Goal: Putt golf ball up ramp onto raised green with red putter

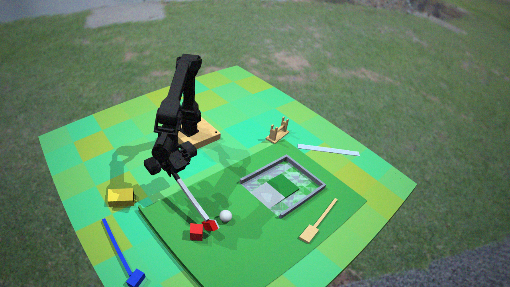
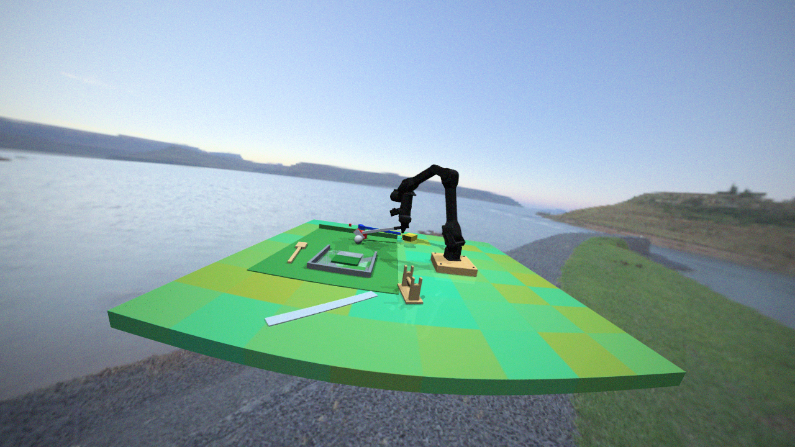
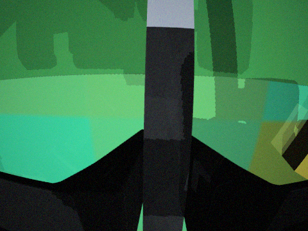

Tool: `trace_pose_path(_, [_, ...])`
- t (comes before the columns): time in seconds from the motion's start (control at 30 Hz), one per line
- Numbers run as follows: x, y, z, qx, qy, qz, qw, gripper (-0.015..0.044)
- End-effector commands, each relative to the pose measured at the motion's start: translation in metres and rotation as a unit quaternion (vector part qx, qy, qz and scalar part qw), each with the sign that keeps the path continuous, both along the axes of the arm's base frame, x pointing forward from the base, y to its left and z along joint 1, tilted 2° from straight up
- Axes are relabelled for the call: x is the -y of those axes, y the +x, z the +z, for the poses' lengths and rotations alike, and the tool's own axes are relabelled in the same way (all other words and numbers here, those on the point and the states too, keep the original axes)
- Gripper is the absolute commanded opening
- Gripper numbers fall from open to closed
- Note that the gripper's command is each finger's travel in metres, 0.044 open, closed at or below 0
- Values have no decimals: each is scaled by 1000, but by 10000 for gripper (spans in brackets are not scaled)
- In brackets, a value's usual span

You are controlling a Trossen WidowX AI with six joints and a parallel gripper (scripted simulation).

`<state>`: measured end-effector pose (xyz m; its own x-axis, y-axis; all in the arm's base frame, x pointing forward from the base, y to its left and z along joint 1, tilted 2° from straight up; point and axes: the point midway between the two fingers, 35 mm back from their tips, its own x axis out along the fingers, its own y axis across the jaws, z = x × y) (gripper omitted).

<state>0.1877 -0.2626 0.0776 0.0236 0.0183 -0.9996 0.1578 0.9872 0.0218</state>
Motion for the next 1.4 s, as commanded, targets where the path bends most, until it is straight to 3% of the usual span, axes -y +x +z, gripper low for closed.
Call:
trace_pose_path(0.0, [11, 0, 0, 4, -7, -1, 1000, 0])
trace_pose_path(0.43, [6, 0, -1, 2, -1, 1, 1000, 0])
trace_pose_path(0.73, [-108, 20, 1, 5, -1, -1, 1000, 0])
trace_pose_path(1.0, [-110, 20, 9, 5, -1, -1, 1000, 0])
trace_pose_path(1.37, [-110, 18, 60, 5, -1, -1, 1000, 0])
